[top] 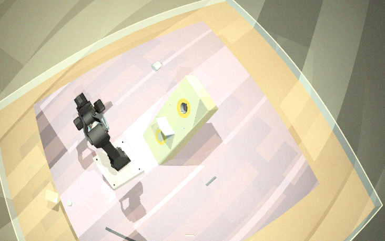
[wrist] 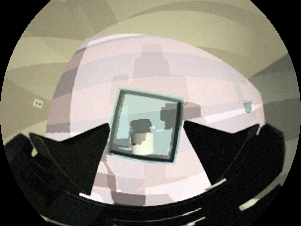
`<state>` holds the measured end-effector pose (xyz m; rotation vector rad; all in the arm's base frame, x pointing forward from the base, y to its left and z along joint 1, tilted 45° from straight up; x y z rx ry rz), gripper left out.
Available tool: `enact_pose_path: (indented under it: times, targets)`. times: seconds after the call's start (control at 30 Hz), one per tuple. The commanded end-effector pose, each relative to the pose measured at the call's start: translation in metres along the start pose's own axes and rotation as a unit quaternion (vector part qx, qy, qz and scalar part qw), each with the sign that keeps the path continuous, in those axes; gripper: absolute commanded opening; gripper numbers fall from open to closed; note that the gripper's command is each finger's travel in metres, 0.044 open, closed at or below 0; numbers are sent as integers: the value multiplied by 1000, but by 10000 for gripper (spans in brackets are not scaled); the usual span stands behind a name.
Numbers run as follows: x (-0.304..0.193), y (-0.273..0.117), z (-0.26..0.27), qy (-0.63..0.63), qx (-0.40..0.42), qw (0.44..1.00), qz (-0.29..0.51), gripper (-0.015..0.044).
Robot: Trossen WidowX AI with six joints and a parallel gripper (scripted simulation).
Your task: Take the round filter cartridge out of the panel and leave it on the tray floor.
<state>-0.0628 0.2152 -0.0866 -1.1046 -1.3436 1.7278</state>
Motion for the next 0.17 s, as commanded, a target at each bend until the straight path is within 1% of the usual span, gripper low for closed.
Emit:
enact_pose_path:
  times: [0.0, 0.13]
  targets:
    - [0, 0, 0, 0, 0, 1000, 0, 440]
    - [0, 0, 0, 0, 0, 1000, 0, 440]
Point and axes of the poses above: the point midway between the two fingers, 35 mm back from their tips, its own y axis out along the fingers, its own z axis across the jaws, x = y × z, the point moved 10 cm from there along -y, back along the fingers, and after that the axes turned 10 degrees about -y, right-handed, at the moved point
